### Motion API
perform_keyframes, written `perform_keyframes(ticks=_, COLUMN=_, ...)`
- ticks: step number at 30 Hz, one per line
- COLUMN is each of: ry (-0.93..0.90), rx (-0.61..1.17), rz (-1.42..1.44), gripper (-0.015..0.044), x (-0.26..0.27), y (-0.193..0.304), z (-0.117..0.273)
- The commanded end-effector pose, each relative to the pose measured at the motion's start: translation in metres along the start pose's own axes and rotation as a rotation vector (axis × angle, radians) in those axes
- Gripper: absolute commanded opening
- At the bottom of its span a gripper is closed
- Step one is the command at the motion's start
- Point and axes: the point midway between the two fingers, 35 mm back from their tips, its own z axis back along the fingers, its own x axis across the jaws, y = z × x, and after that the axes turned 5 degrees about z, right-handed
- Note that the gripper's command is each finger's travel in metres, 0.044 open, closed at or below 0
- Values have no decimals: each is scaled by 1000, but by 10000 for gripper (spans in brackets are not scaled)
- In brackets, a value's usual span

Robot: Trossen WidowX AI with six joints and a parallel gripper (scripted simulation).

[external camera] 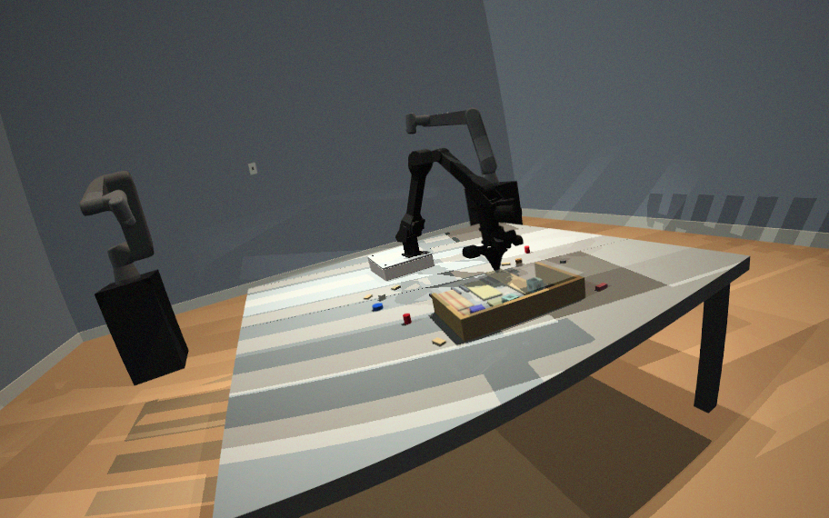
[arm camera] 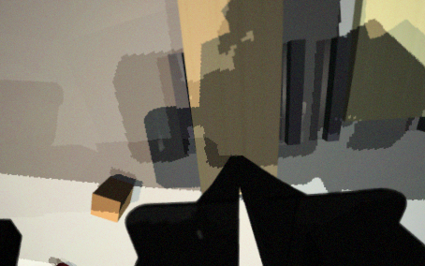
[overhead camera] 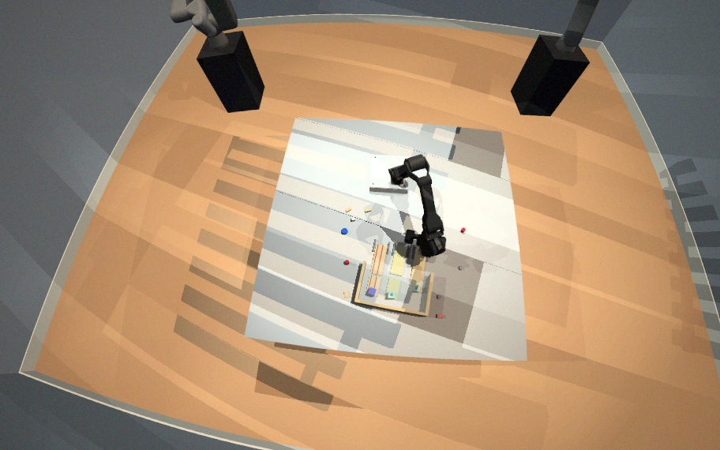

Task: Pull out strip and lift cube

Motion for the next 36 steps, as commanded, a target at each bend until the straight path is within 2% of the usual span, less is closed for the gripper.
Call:
perform_keyframes(ticks=1, ry=3, rx=25, rz=4, gripper=0, x=1, y=13, z=-5)
perform_keyframes(ticks=36, ry=3, rx=29, rz=4, gripper=0, x=4, y=66, z=-5)
